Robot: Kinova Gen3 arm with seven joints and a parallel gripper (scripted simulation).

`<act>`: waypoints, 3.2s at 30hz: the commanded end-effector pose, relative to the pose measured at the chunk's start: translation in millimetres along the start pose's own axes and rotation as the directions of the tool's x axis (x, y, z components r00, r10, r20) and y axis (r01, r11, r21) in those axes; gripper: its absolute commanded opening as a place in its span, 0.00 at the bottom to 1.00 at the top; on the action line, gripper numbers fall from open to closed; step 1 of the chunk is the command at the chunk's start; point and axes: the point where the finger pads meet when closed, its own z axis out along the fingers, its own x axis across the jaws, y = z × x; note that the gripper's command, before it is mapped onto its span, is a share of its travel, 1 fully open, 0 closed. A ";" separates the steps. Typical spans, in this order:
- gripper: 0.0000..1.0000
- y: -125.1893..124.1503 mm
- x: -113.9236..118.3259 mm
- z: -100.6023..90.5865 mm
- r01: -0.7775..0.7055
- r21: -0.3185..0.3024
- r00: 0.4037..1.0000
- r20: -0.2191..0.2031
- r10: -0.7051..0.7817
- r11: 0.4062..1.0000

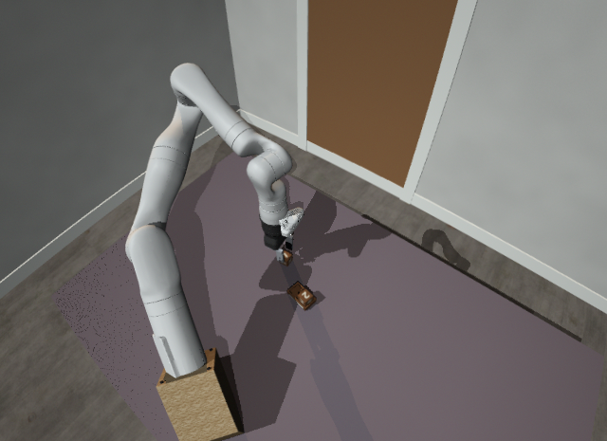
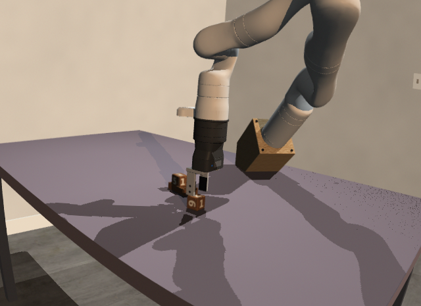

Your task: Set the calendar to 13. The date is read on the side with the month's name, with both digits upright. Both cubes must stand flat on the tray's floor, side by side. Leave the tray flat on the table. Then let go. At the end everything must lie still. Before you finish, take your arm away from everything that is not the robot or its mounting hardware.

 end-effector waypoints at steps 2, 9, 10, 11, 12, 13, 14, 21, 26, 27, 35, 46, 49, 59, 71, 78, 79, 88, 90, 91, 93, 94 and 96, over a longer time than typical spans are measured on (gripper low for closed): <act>0.90 -0.5 -0.5 -0.6 0.000 0.001 1.000 0.001 0.000 1.000; 0.90 -0.6 -0.7 -0.6 0.000 0.001 1.000 0.001 0.000 1.000; 0.90 -0.6 -0.7 -0.6 0.000 0.001 1.000 0.001 0.000 1.000; 0.90 -0.6 -0.7 -0.6 0.000 0.001 1.000 0.001 0.000 1.000; 0.90 -0.6 -0.7 -0.6 0.000 0.001 1.000 0.001 0.000 1.000; 0.90 -0.6 -0.7 -0.6 0.000 0.001 1.000 0.001 0.000 1.000; 0.90 -0.6 -0.7 -0.6 0.000 0.001 1.000 0.001 0.000 1.000; 0.90 -0.6 -0.7 -0.6 0.000 0.001 1.000 0.001 0.000 1.000; 0.90 -0.6 -0.7 -0.6 0.000 0.001 1.000 0.001 0.000 1.000; 0.90 -0.6 -0.7 -0.6 0.000 0.001 1.000 0.001 0.000 1.000; 0.90 -0.6 -0.7 -0.6 0.000 0.001 1.000 0.001 0.000 1.000; 0.90 -0.6 -0.7 -0.5 0.000 0.001 1.000 0.001 0.000 1.000; 0.90 -0.6 -0.7 0.0 0.000 0.001 1.000 0.001 0.000 1.000; 0.90 -0.6 -0.7 9.0 0.000 0.001 1.000 0.001 0.000 1.000; 0.90 -0.6 -0.7 27.5 0.000 0.001 1.000 0.001 0.000 1.000; 0.90 -0.6 -0.7 29.2 0.000 0.001 1.000 0.001 0.000 1.000; 0.90 -0.6 -0.7 29.2 0.000 0.001 1.000 0.001 0.000 1.000; 0.90 -0.6 -0.7 29.2 0.000 0.001 1.000 0.001 0.000 1.000; 0.90 -0.6 -0.7 29.2 0.000 0.001 1.000 0.001 0.000 1.000; 0.90 -0.6 -0.7 29.2 0.000 0.001 1.000 0.001 0.000 1.000; 0.90 -0.6 -0.7 29.2 0.000 0.001 1.000 0.001 0.000 1.000; 0.90 -0.6 -0.7 29.2 0.000 0.001 1.000 0.001 0.000 1.000; 0.90 -0.6 -0.7 29.2 0.000 0.001 1.000 0.001 0.000 1.000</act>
